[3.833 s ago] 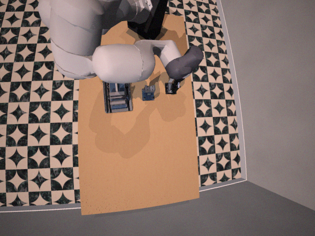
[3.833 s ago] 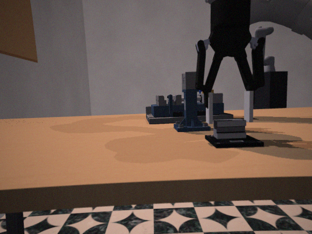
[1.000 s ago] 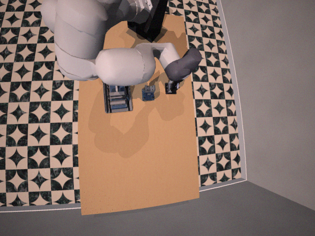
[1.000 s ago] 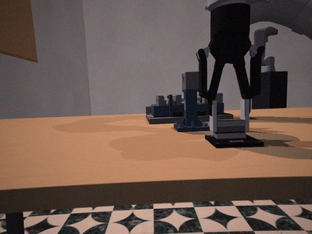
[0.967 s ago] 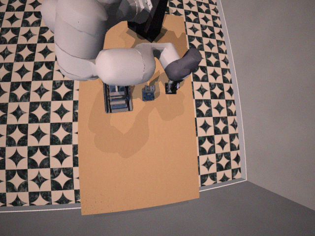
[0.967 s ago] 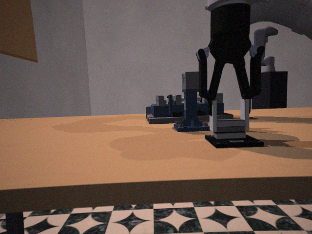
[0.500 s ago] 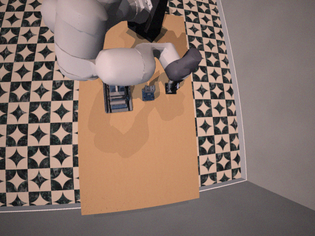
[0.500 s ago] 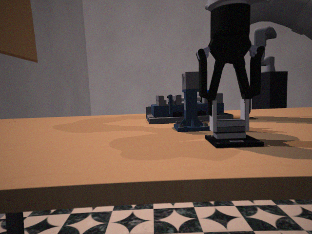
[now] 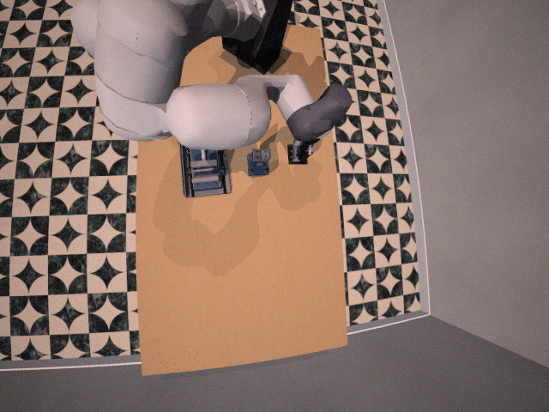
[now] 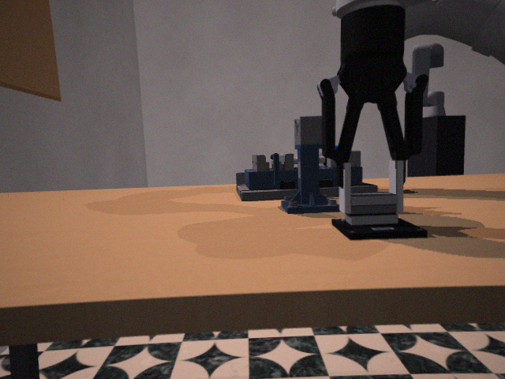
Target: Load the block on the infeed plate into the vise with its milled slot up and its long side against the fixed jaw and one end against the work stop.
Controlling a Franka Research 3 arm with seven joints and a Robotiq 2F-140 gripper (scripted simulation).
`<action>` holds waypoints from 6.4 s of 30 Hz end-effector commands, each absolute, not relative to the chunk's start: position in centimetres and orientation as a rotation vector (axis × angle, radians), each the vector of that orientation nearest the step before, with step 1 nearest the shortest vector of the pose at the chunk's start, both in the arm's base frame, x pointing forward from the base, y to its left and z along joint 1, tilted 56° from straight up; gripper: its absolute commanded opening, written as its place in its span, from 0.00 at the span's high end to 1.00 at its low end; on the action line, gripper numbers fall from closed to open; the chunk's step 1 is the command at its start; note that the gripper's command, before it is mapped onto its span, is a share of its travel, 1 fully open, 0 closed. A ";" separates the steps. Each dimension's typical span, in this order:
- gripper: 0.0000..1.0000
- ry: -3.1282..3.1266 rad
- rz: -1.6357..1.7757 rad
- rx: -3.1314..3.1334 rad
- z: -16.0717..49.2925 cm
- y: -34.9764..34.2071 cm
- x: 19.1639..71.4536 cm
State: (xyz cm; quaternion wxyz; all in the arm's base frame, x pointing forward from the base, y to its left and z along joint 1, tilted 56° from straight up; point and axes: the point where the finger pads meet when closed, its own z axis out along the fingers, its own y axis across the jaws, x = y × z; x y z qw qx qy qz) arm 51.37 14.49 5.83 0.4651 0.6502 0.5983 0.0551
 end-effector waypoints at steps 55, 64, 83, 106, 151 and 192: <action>1.00 1.468 0.138 1.601 13.7 22.1 42.6; 1.00 1.468 0.138 1.601 15.6 23.9 40.5; 1.00 1.468 0.138 1.601 17.4 25.6 38.5; 1.00 1.468 0.138 1.601 17.5 25.8 38.3; 1.00 1.425 0.166 1.642 18.1 25.7 38.5; 1.00 0.821 0.501 2.034 25.4 24.7 39.5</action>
